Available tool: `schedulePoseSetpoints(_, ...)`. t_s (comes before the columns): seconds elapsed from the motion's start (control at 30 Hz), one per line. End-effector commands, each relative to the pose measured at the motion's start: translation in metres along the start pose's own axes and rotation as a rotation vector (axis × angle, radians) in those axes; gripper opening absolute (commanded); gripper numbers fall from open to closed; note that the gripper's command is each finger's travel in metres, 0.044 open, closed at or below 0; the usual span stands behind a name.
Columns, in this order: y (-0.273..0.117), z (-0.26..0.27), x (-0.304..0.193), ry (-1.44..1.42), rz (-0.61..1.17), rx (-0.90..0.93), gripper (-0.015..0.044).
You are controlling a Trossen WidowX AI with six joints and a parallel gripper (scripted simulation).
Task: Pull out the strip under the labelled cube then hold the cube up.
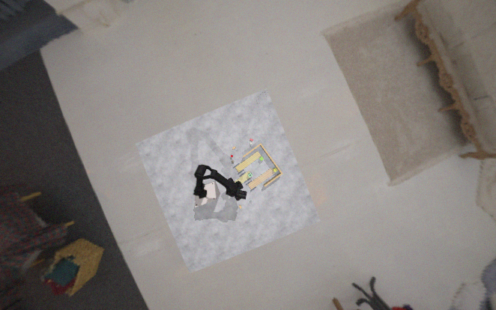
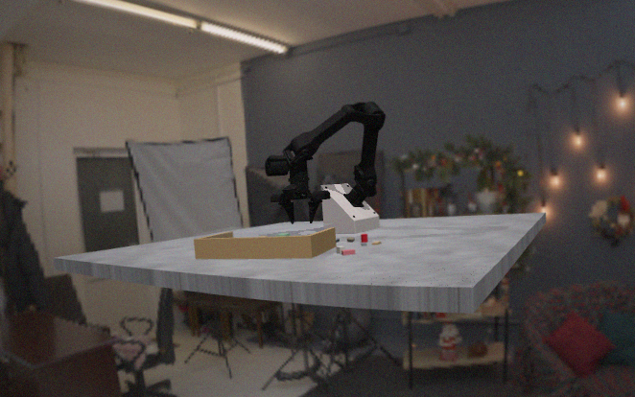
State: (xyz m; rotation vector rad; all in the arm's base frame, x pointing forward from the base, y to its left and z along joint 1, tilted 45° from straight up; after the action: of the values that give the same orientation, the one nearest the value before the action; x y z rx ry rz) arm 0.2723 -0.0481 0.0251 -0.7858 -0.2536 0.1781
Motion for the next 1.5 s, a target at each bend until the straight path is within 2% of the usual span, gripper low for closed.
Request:
schedulePoseSetpoints(0.0, -0.001, 0.001, 0.015, 0.004, 0.001, 0.007, 0.0394)
schedulePoseSetpoints(0.07, -0.002, 0.001, 0.023, 0.003, 0.001, 0.007, 0.0440)
schedulePoseSetpoints(1.23, -0.016, 0.019, 0.162, -0.002, -0.005, 0.008, 0.0440)
schedulePoseSetpoints(1.47, -0.007, 0.019, 0.163, -0.002, -0.005, 0.008, 0.0256)
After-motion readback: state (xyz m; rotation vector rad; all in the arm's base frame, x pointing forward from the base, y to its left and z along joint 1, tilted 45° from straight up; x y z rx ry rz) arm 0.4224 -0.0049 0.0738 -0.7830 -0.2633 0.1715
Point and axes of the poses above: the point midway between the two fingers, 35 mm back from their tips, its own y axis out along the fingers, its own z axis across the jaws, x = y × z, the point moved 9 cm from there along -y, back along the fingers, and after that the axes turned 2 degrees about y, right-handed, at the moved point
